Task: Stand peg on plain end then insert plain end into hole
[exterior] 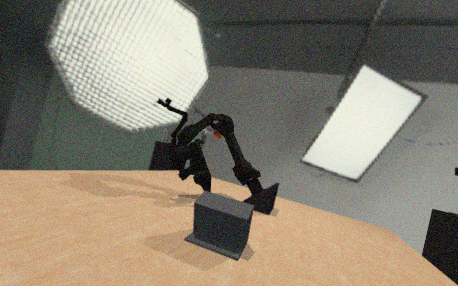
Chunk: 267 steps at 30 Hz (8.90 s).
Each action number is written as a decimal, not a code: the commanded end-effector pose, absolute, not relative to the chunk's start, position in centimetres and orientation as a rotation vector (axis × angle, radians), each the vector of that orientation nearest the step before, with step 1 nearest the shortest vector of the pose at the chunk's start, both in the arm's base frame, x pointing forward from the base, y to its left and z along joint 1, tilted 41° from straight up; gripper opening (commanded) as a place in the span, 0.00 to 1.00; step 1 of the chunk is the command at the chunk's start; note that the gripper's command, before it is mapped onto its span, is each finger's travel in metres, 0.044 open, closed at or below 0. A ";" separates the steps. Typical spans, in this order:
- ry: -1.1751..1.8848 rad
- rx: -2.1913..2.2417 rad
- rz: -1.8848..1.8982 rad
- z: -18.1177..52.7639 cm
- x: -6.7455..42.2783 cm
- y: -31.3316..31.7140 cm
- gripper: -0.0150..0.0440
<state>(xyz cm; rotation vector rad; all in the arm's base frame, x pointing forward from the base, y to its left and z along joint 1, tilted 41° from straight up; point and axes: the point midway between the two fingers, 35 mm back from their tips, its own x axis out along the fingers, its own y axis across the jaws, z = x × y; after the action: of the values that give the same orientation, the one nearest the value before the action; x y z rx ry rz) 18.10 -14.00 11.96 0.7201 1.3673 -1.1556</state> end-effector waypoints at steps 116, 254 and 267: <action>1.557 -0.695 -0.442 6.2 28.7 -10.9 0.44; 0.599 -0.751 -0.041 10.0 22.6 -8.9 0.34; 0.492 -0.750 0.002 10.1 21.7 -9.0 0.34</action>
<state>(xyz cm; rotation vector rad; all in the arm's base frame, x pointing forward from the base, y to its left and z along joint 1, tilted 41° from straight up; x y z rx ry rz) 21.93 -9.12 10.16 -0.7442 0.5245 -0.0158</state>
